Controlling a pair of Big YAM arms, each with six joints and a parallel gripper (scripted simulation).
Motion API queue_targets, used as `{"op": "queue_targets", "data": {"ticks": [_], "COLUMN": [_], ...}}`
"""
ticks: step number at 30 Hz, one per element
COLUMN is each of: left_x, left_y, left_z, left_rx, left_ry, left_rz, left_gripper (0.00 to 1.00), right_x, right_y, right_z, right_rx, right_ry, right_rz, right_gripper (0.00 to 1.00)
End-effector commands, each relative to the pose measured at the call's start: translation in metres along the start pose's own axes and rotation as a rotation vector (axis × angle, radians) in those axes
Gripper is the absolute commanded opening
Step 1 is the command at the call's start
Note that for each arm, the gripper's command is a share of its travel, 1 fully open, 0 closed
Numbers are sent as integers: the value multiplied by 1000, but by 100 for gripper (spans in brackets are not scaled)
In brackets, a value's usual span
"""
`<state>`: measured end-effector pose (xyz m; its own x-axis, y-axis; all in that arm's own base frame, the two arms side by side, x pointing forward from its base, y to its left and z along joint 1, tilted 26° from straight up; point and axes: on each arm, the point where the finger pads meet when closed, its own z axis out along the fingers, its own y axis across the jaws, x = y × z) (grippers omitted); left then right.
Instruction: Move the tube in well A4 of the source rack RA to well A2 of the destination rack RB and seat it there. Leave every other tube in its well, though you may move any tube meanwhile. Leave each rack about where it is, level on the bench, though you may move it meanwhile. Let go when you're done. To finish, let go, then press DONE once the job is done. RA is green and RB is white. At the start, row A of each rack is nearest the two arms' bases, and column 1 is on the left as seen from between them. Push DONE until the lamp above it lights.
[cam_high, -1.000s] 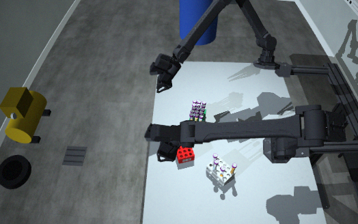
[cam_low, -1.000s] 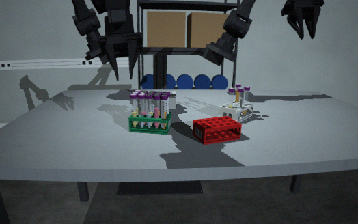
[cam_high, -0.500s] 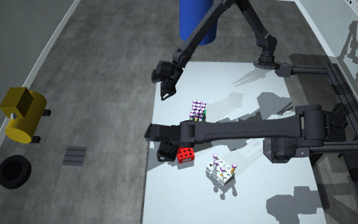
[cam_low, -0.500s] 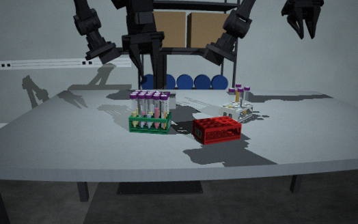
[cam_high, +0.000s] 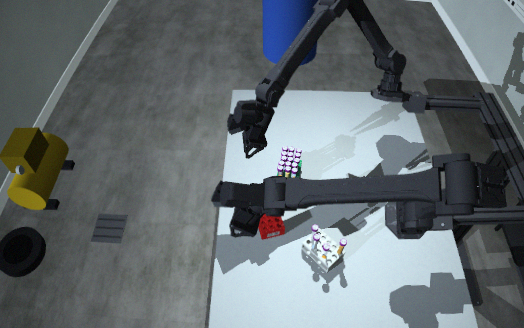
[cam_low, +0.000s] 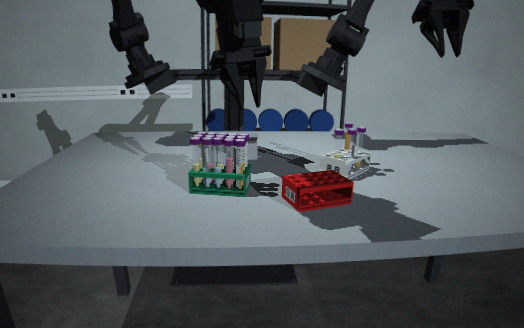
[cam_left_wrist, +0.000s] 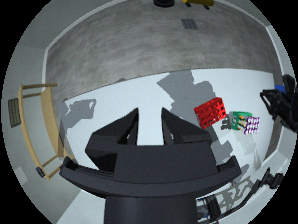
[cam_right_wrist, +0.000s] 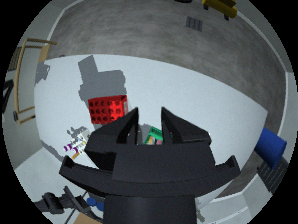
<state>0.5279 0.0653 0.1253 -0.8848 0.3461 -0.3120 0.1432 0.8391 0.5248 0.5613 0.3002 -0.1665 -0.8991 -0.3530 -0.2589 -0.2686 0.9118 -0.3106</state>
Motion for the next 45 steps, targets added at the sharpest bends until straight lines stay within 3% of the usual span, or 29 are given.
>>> {"op": "queue_targets", "data": {"ticks": [1, 12, 14, 15, 17, 21, 22, 23, 25, 26, 31, 32, 35, 36, 37, 38, 39, 43, 44, 45], "left_x": [-15, -15, -15, -15, -15, -15, -15, -15, -15, -15, -15, -15, -15, -15, -15, -15, -15, -15, -15, -15], "left_y": [8, 8, 8, 8, 8, 8, 8, 8, 8, 8, 8, 8, 8, 8, 8, 8, 8, 8, 8, 8], "left_z": [-8, -8, -8, -8, -8, -8, -8, -8, -8, -8, -8, -8, -8, -8, -8, -8, -8, -8, -8, -8], "left_rx": [-11, -11, -11, -11, -11, -11, -11, -11, -11, -11, -11, -11, -11, -11, -11, -11, -11, -11, -11, -11], "left_ry": [-31, -31, -31, -31, -31, -31, -31, -31, -31, -31, -31, -31, -31, -31, -31, -31, -31, -31, -31, -31], "left_rz": [-13, -13, -13, -13, -13, -13, -13, -13, -13, -13, -13, -13, -13, -13, -13, -13, -13, -13, -13, -13], "left_gripper": [30, 30, 30, 30, 30, 30, 30, 30, 30, 30, 30, 30, 30, 30, 30, 30, 30, 30, 30, 30], "right_x": [-10, 17, 17, 15, 25, 38, 68, 73, 70, 49, 59, 60, 74, 80, 108, 111, 88, 104, 122, 108], "right_y": [22, 65, 65, 50, 75, 94, 90, 94, 96, 106, 118, 113, 132, 134, 129, 132, 145, 158, 152, 160], "right_z": [0, -5, -5, 2, -6, -10, -2, -2, -3, -12, -14, -12, -18, -18, -12, -12, -22, -26, -21, -25], "right_rx": [-5, -9, -9, -1, -4, -2, 17, 18, 15, 6, 12, 25, 31, 33, 55, 55, 46, 56, 73, 74], "right_ry": [4, 112, 112, 122, 145, 165, 209, 212, 205, 196, 217, 252, 267, 272, 312, 312, 296, 317, 345, 343], "right_rz": [13, -18, -18, 13, -24, -34, -52, -53, -50, -43, -48, -43, -63, -65, -82, -82, -71, -78, -89, -85], "right_gripper": [30, 30, 30, 30, 30, 30, 30, 30, 30, 30, 30, 30, 30, 30, 30, 30, 30, 30, 30, 30]}}
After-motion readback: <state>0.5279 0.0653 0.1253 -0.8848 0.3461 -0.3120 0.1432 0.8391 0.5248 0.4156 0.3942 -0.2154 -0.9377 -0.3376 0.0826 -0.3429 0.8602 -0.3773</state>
